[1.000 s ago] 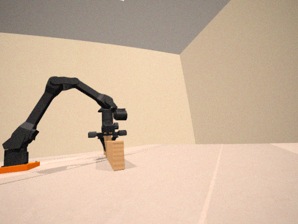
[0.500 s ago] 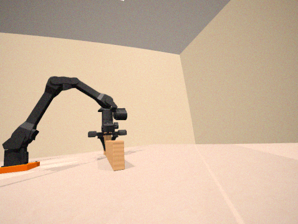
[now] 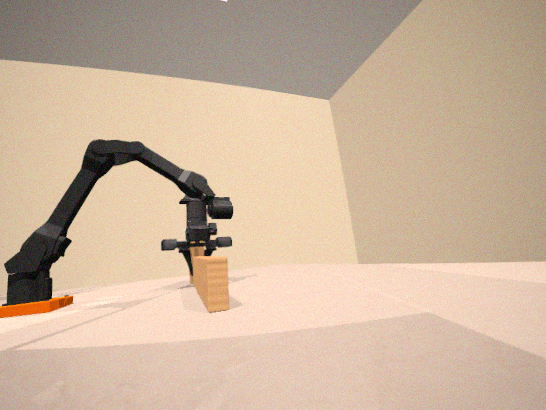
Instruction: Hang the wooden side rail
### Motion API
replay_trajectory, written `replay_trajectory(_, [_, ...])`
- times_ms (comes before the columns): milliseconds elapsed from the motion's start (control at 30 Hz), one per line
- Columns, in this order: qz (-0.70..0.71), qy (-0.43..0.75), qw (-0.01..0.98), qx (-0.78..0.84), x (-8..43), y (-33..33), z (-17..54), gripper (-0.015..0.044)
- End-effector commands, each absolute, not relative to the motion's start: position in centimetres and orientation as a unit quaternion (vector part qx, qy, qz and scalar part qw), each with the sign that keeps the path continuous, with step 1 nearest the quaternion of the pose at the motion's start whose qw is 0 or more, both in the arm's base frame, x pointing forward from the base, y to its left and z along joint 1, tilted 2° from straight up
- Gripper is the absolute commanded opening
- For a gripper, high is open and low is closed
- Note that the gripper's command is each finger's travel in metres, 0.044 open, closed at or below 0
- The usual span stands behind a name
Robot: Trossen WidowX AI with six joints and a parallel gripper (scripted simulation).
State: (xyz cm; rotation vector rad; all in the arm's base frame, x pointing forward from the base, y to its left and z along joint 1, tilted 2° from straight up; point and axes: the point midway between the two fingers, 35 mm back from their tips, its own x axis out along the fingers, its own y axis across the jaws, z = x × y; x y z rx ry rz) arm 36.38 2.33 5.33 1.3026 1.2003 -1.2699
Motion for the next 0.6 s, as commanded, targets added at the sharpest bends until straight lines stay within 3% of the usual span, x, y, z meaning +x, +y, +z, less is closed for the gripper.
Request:
replay_trajectory(0, [-0.509,0.484,0.472,0.533,36.88,2.3,6.02,0.0])
replay_trajectory(567, [-0.509,0.484,0.472,0.533,36.88,2.29,6.3,0.0])
